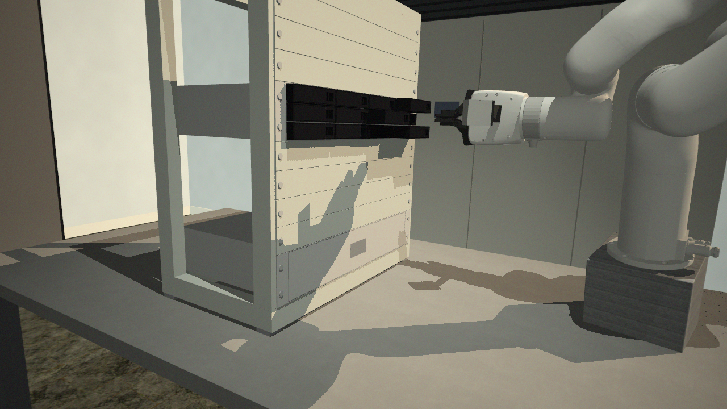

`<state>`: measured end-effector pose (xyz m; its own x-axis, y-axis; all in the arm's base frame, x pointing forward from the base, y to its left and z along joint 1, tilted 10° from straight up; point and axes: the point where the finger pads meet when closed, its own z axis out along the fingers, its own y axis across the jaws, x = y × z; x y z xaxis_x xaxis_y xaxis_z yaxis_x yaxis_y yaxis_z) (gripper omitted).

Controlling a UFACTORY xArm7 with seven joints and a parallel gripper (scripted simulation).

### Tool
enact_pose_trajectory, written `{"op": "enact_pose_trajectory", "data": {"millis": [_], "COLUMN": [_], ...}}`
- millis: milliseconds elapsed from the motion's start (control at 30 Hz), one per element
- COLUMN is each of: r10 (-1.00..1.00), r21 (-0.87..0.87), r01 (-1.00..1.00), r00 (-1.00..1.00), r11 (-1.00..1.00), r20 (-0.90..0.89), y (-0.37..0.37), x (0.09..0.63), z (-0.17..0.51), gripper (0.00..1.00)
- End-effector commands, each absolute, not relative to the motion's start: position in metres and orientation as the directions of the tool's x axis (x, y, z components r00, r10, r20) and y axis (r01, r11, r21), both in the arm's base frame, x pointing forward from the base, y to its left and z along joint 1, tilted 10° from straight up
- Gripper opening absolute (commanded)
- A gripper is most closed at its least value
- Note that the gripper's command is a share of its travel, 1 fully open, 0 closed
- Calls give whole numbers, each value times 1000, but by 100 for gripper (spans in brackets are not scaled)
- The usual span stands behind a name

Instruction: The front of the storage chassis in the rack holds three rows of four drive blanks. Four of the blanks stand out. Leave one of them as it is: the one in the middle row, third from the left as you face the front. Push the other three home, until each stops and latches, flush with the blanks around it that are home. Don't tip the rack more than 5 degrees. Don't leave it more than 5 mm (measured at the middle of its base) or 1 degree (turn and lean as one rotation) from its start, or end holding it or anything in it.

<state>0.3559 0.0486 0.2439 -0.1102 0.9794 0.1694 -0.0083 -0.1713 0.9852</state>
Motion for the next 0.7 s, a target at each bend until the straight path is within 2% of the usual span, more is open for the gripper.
{"op": "enact_pose_trajectory", "data": {"millis": [0, 667], "r10": [977, 977], "r21": [985, 985], "r01": [-18, -18], "r00": [-128, -128], "r11": [-171, -171], "r20": [168, 168], "y": [27, -3], "x": [360, 363], "z": [230, 206], "gripper": [0, 0]}}
